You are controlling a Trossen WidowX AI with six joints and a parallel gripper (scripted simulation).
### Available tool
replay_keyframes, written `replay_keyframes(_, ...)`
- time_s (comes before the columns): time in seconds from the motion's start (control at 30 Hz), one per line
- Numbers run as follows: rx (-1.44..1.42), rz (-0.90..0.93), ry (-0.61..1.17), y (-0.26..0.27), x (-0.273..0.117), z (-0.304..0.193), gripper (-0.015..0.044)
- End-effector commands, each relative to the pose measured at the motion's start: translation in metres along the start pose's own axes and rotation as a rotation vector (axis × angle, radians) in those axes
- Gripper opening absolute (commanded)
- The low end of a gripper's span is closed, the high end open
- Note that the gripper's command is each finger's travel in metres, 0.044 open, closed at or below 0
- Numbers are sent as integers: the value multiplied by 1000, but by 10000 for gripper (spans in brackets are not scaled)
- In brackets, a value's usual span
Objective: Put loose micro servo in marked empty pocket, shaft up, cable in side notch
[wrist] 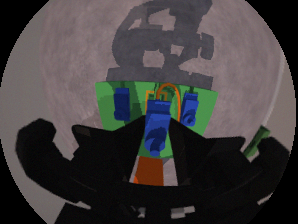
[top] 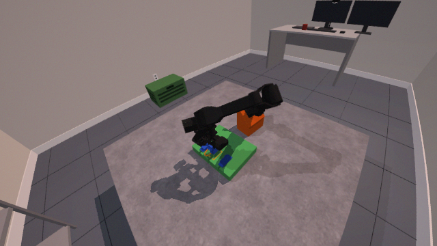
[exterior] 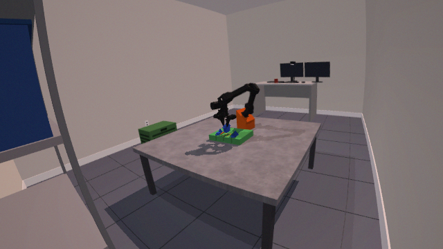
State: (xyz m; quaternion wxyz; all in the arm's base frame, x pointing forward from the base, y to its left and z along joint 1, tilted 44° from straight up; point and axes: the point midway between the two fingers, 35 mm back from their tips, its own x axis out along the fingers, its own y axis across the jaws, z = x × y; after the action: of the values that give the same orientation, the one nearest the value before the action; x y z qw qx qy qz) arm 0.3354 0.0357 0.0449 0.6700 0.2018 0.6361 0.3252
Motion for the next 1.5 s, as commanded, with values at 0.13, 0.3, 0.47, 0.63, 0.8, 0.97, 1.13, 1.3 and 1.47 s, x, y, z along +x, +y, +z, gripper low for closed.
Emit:
replay_keyframes(0.13,4,2,-6,1,5,5,0)
replay_keyframes(0.3,3,3,-6,1,13,5,0)
replay_keyframes(0.47,3,3,-6,1,18,5,0)
replay_keyframes(0.63,3,3,-6,1,18,5,0)
replay_keyframes(0.8,3,3,-6,1,19,5,0)
replay_keyframes(0.97,3,3,-6,1,23,6,0)
replay_keyframes(1.13,3,4,-6,1,28,6,0)
replay_keyframes(1.3,3,4,-6,1,32,6,0)
replay_keyframes(1.47,3,4,-6,2,35,6,0)
